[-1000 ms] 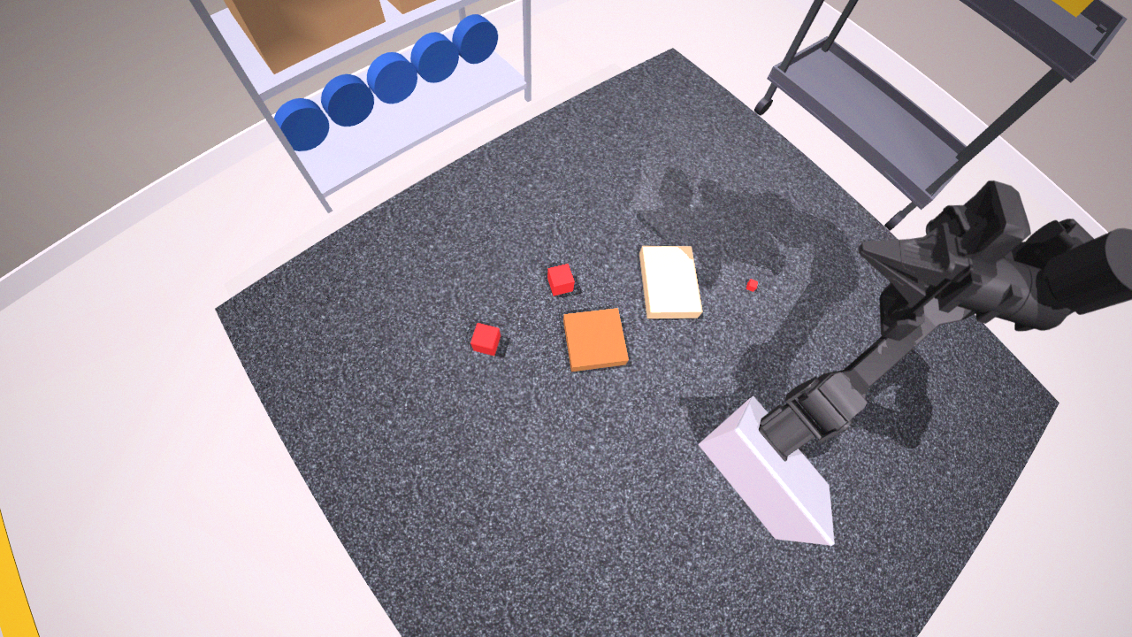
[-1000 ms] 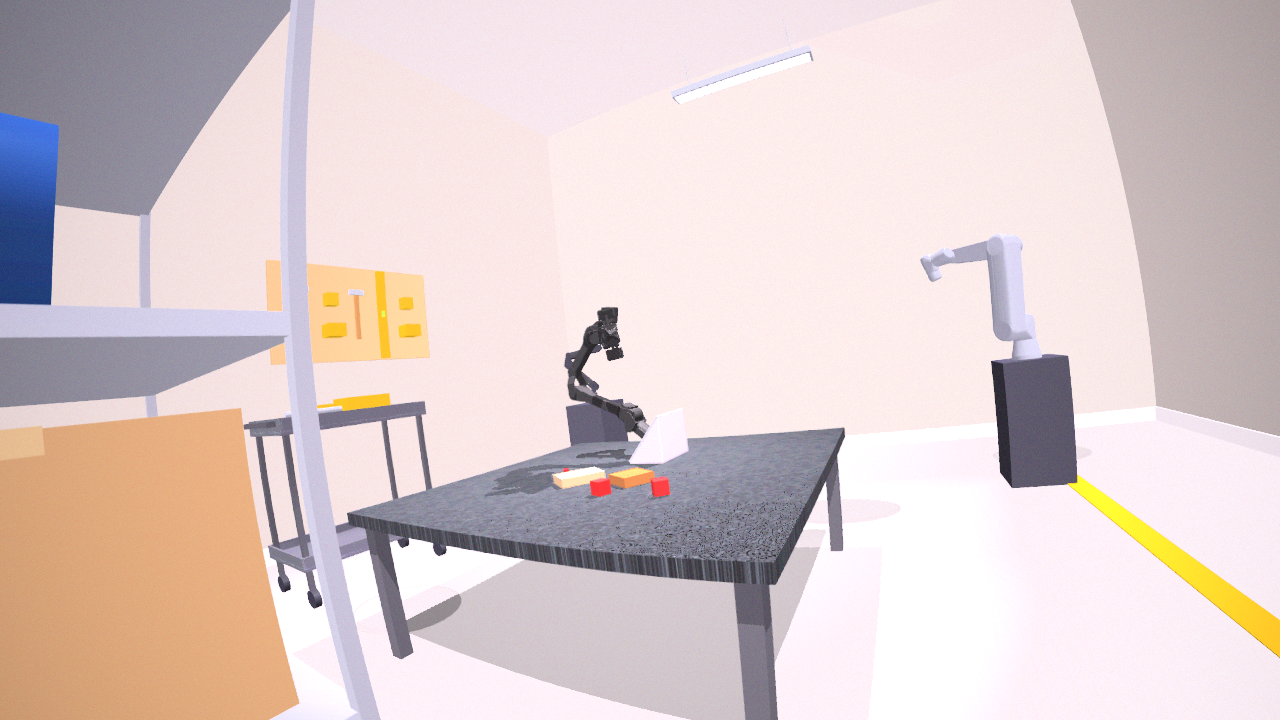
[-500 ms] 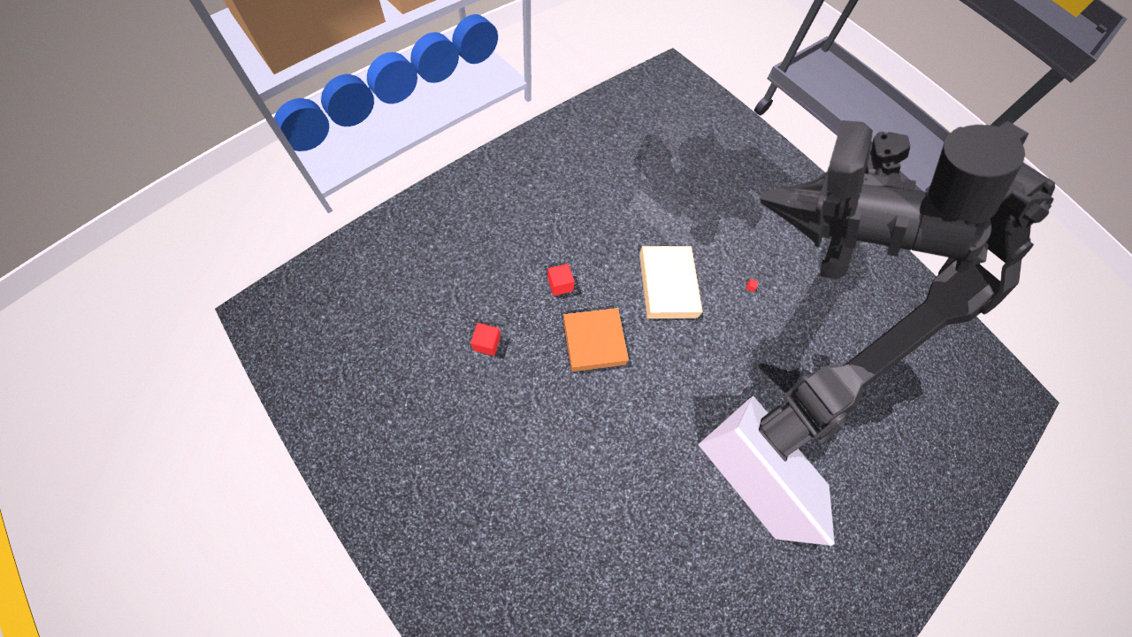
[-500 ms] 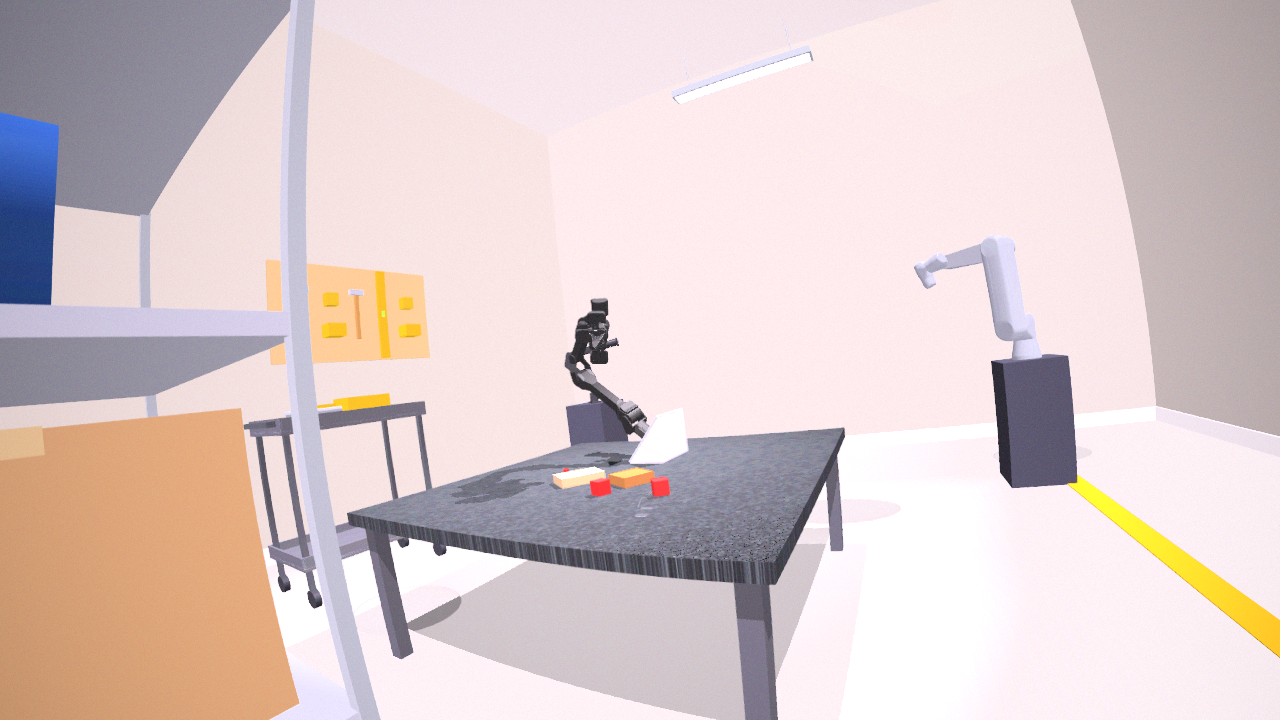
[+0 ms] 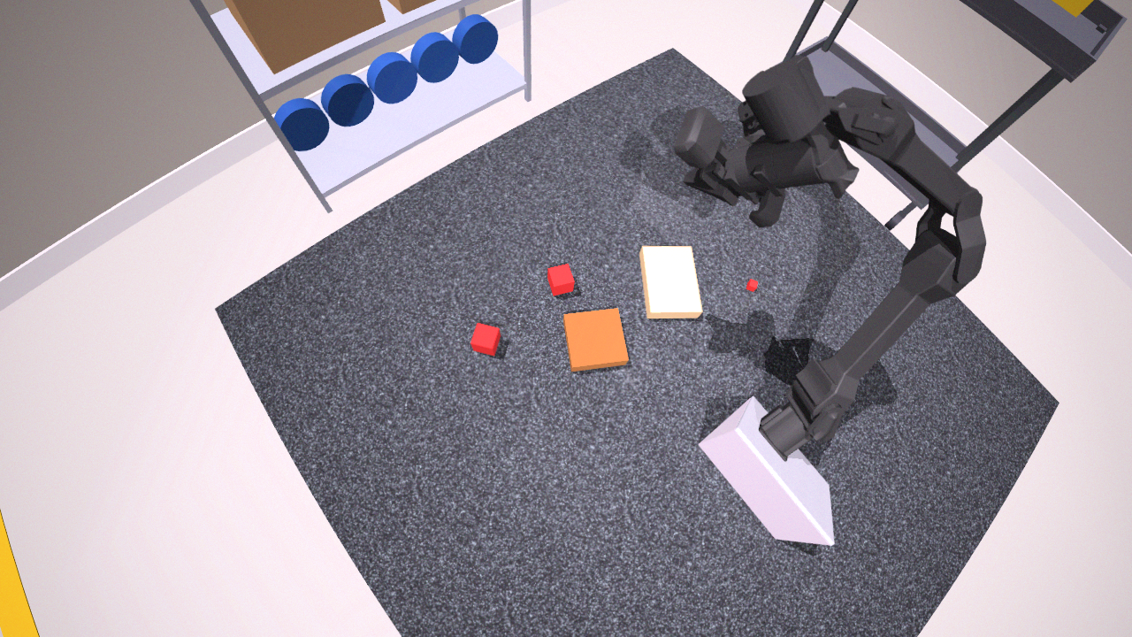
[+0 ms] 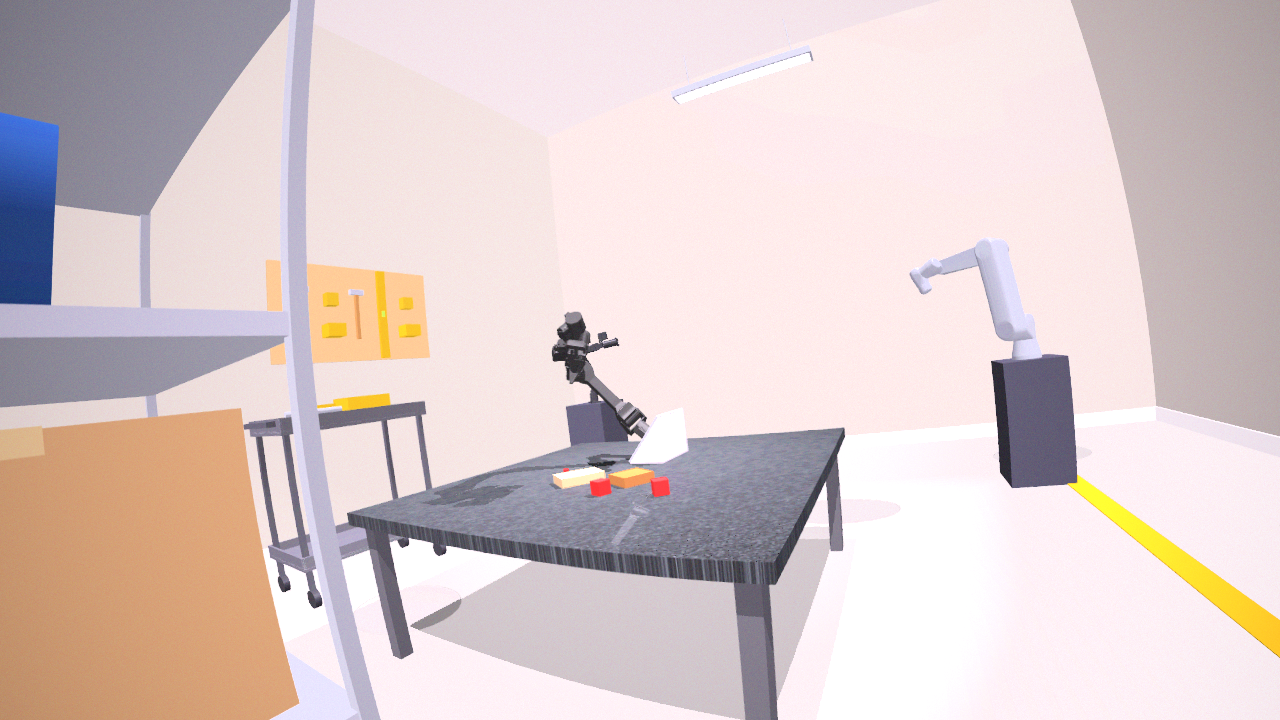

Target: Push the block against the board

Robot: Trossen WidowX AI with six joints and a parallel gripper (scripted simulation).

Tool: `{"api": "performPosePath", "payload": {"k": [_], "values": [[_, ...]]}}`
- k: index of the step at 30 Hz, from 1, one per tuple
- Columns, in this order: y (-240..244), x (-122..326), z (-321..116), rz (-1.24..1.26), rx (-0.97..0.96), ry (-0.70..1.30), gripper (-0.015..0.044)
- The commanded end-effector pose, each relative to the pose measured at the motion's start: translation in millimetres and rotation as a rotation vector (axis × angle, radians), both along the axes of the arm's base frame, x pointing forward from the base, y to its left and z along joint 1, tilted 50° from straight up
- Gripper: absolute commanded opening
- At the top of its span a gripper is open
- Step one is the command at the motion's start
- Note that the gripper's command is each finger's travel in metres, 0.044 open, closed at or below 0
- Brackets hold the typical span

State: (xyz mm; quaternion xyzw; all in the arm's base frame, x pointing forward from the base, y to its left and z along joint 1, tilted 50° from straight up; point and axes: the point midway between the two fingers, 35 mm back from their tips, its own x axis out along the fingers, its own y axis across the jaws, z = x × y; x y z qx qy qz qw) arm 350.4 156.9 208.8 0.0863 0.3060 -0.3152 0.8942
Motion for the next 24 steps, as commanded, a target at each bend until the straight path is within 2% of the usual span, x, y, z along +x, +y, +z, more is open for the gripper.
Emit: {"api": "performPosePath", "payload": {"k": [1,13,21,24], "values": [[-29,24,-13,-0.051,-0.065,0.085,0.0],[-147,76,-66,-0.193,-0.21,0.4,0.0],[-232,85,-103,-0.286,-0.236,0.625,0.0],[-239,84,-106,-0.293,-0.236,0.643,0.0]]}}
